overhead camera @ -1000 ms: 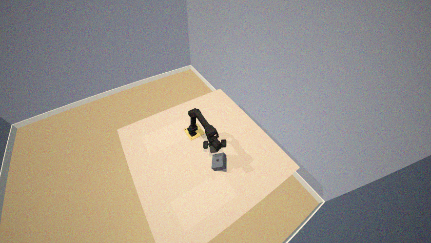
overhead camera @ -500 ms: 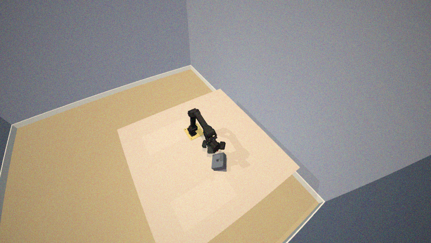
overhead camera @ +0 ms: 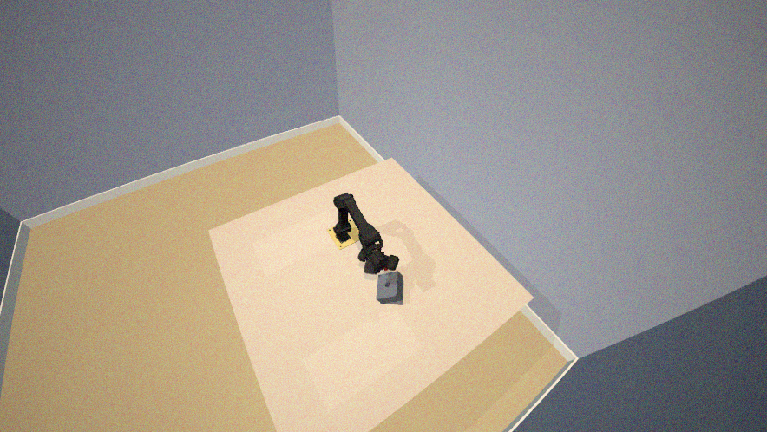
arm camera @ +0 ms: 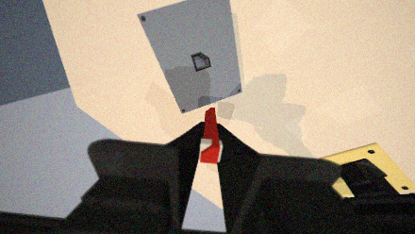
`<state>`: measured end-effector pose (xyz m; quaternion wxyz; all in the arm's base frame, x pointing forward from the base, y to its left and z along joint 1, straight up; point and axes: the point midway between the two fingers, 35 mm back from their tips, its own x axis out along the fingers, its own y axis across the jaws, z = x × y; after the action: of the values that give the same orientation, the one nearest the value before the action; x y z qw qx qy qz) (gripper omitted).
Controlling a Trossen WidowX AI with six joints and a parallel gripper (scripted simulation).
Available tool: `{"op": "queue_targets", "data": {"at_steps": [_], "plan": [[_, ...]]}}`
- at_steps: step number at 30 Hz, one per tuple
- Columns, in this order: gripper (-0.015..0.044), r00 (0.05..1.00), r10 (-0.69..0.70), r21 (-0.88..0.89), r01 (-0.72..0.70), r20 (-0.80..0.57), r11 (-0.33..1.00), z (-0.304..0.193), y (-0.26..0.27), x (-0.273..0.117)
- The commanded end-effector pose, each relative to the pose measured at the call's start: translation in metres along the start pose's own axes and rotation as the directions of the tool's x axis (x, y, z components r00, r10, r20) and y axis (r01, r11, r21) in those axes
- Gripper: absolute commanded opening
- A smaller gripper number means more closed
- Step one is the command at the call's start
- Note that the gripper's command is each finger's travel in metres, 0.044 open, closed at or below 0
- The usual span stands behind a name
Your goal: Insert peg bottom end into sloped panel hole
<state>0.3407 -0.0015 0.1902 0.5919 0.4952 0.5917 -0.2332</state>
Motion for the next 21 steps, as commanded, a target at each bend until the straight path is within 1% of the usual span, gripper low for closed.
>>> {"op": "queue_targets", "data": {"at_steps": [1, 21], "plan": [[0.0, 1.0, 0.016, 0.063, -0.016, -0.003, 0.998, 0.003, 0.0, -0.002], [0.0, 0.998, 0.062, 0.308, -0.057, -0.007, 0.95, 0.016, -0.003, -0.012]]}}
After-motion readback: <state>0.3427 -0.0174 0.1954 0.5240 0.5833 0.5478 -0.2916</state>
